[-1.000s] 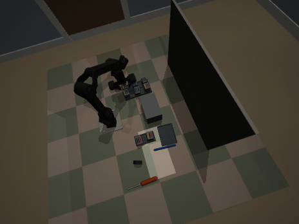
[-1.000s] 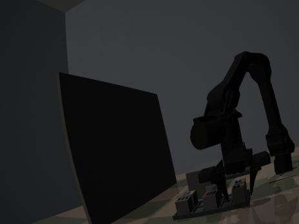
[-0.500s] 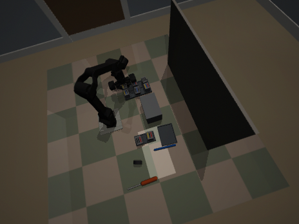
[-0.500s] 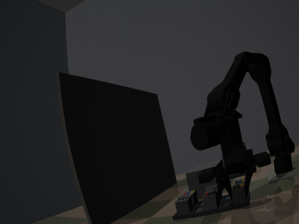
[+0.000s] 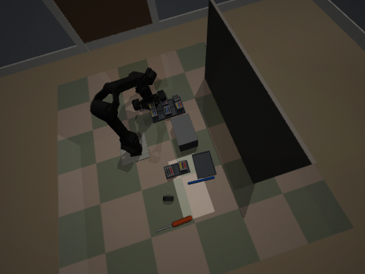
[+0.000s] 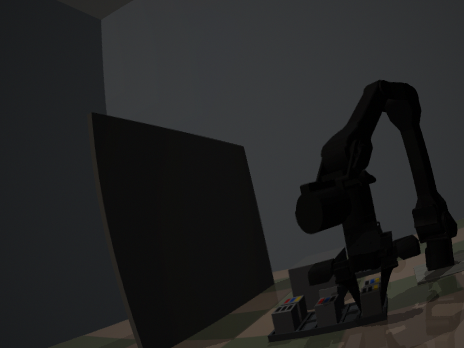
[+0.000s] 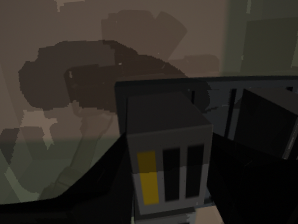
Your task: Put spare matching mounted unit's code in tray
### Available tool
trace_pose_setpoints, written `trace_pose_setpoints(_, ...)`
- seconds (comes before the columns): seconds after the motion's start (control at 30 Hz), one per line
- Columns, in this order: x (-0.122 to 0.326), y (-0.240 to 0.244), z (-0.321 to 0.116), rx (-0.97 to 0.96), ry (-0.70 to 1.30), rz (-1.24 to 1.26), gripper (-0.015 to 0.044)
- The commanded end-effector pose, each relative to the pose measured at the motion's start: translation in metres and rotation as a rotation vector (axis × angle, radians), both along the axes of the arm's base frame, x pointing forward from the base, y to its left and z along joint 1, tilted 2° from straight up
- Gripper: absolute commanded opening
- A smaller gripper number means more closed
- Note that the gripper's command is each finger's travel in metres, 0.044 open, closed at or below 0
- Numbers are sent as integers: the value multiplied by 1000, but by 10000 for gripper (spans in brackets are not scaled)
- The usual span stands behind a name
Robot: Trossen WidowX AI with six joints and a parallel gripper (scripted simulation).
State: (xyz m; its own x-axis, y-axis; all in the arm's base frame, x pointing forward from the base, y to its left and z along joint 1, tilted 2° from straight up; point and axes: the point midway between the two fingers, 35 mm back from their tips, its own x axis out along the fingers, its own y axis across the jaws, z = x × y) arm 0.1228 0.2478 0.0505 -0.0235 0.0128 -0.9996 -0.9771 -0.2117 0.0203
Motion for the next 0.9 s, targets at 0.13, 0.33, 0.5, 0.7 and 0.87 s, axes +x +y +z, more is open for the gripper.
trace_pose_setpoints(0.13,2,3,33,5,-2,-2,0)
trace_pose_setpoints(0.33,2,1,65,5,-2,-4,0)
trace_pose_setpoints(0.5,2,0,79,5,-2,-5,0)
trace_pose_setpoints(0.7,2,0,79,5,-2,-5,0)
trace_pose_setpoints(0.87,2,-1,78,-3,1,-6,0)
